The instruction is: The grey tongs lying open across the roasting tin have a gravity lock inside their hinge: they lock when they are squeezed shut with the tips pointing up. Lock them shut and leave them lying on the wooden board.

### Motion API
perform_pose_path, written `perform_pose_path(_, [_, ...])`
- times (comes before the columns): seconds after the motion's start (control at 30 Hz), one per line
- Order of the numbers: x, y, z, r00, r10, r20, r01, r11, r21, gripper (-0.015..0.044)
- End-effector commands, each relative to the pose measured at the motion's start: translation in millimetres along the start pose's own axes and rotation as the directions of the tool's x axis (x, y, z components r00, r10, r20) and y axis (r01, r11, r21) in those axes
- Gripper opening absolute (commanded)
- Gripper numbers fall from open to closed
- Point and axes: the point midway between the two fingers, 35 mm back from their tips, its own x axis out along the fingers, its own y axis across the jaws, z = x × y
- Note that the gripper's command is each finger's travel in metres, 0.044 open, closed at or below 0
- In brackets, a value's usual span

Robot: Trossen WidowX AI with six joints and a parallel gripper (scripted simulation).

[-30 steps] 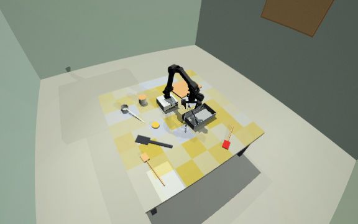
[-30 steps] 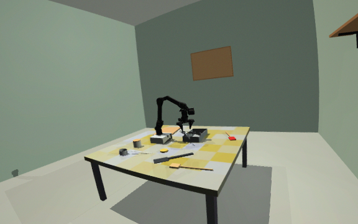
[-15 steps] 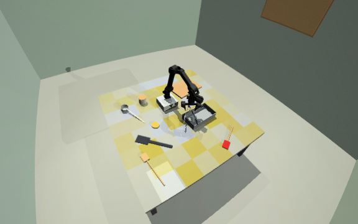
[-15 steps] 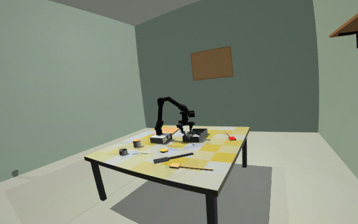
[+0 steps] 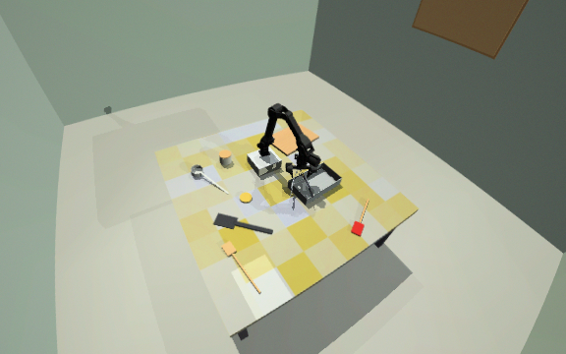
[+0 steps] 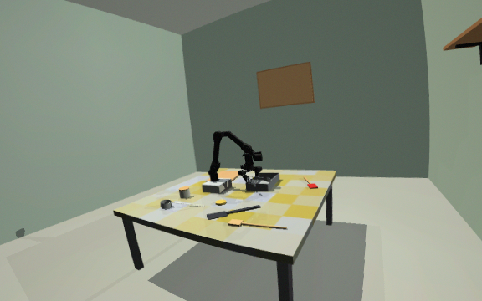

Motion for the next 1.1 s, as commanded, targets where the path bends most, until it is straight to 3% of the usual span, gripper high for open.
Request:
perform_pose_path(0.0, [12.8,4.5,4.4,1.0,0.014,0.016,-0.014,1.0,0.002,0.044])
perform_pose_path(0.5, [21.5,5.9,5.6,1.0,0.014,0.016,-0.015,1.0,0.002,0.044])
perform_pose_path(0.8, [17.6,3.3,2.9,1.0,0.006,0.005,-0.006,1.0,0.001,0.0204])
perform_pose_path(1.07, [17.6,3.3,2.9,1.0,0.006,0.005,-0.006,1.0,0.001,0.015])
